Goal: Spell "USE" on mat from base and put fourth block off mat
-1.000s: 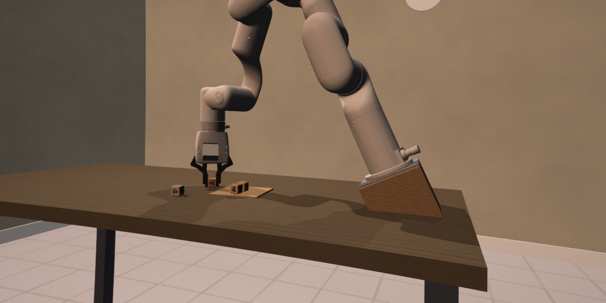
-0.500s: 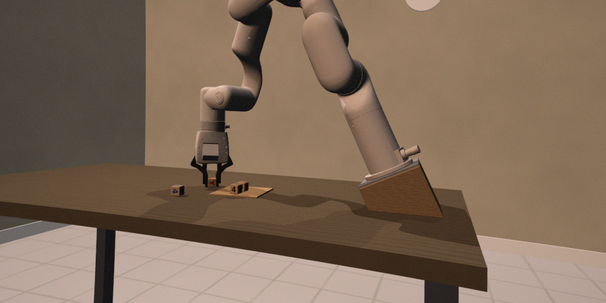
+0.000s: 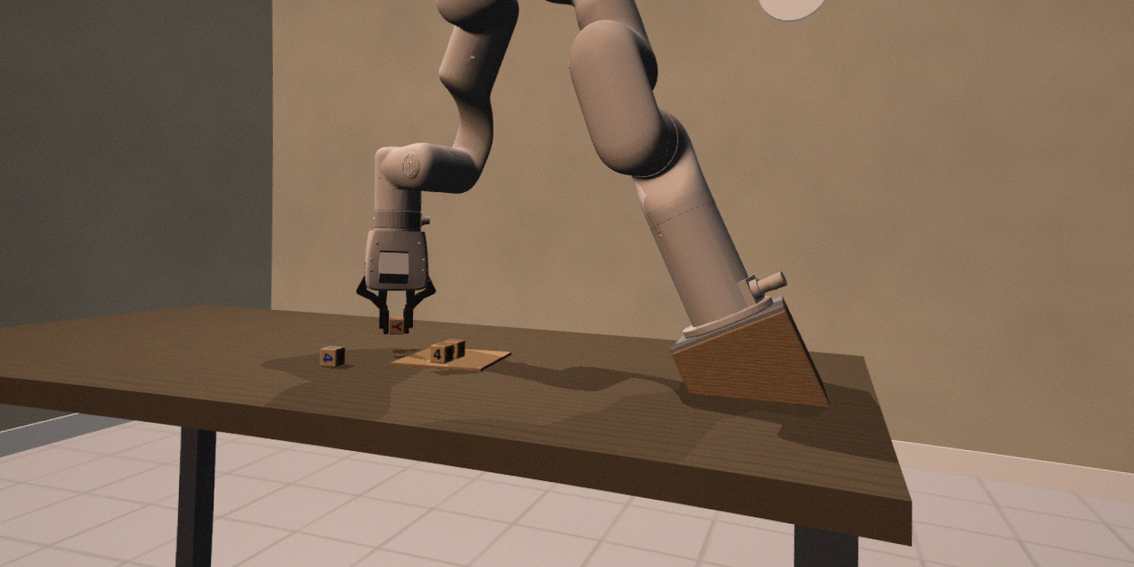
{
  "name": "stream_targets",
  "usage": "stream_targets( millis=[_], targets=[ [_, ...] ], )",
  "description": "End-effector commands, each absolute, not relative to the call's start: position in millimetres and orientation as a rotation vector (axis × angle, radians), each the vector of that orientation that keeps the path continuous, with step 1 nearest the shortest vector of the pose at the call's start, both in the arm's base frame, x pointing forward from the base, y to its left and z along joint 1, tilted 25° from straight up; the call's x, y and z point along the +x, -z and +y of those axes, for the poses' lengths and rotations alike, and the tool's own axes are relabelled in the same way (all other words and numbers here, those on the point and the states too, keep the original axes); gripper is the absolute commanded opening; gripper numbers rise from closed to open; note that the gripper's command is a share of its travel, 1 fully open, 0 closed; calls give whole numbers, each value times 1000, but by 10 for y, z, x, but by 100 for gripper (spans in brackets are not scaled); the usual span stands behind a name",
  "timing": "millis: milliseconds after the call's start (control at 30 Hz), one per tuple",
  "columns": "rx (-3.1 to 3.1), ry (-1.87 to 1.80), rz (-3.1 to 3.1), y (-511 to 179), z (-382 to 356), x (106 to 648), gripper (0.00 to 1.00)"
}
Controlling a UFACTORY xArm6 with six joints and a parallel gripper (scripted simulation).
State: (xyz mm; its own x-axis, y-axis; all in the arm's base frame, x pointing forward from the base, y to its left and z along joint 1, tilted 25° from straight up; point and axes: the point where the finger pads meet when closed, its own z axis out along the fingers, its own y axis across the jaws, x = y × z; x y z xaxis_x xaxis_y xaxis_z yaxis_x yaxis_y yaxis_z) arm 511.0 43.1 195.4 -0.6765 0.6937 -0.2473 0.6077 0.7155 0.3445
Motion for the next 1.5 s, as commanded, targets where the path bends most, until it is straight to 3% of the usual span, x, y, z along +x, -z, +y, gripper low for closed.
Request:
stream_targets(
  millis=[0,333,867,1467],
  targets=[
    [1011,-333,2561,-2175,412,5012,21],
    [1011,-333,2561,-2633,370,4801,21],
    [977,-326,2572,-2635,368,4785,21],
    [406,-206,2691,-2581,341,4567,21]
  ],
)
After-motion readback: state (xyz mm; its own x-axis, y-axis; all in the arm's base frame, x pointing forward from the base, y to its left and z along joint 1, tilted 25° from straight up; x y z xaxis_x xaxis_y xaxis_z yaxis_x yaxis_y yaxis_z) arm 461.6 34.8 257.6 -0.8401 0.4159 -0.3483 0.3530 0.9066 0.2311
